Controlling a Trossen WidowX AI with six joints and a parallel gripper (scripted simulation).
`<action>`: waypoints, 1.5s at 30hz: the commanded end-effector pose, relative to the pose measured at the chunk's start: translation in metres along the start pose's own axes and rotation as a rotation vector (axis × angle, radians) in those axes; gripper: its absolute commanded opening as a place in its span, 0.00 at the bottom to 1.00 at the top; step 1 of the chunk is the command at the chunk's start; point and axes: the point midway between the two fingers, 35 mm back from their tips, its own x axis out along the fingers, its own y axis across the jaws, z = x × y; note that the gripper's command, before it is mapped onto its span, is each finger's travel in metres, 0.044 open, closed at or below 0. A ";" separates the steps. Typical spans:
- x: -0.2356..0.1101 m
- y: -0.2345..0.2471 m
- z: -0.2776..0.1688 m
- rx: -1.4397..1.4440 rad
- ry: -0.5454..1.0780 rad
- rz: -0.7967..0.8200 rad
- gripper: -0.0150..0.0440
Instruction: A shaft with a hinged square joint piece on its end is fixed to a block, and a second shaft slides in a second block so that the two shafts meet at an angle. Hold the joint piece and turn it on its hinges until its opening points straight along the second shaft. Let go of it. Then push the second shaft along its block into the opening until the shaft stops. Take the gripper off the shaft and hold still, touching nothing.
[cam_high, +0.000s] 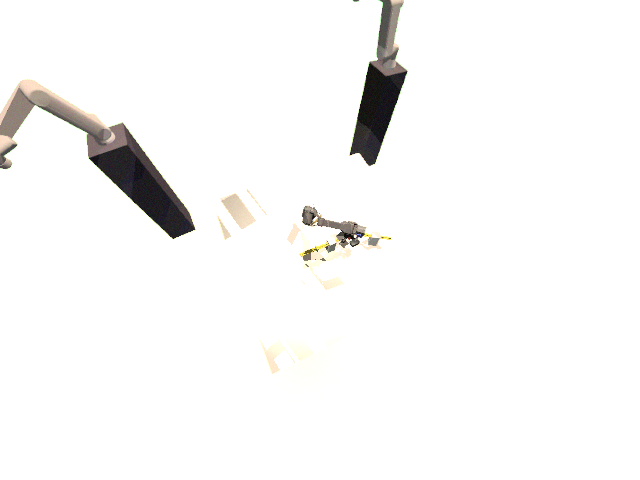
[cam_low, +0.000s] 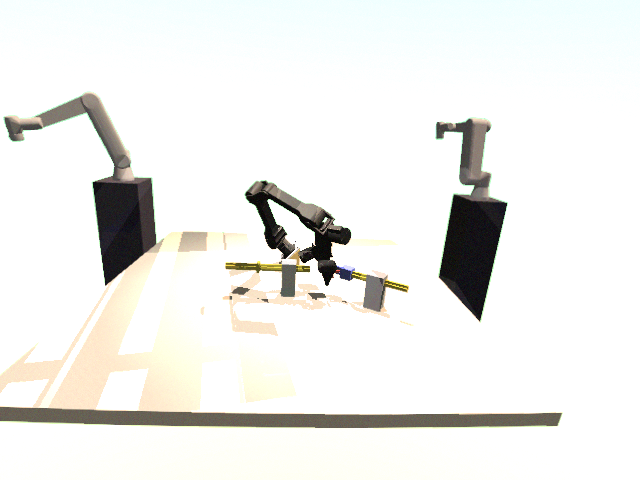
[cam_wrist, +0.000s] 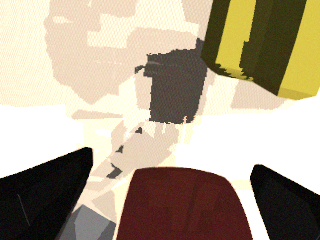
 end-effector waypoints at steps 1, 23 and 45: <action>0.005 -0.002 0.000 -0.010 -0.010 -0.006 0.87; 0.005 -0.002 0.000 -0.010 -0.010 -0.006 0.56; 0.005 -0.002 0.000 -0.010 -0.010 -0.006 0.56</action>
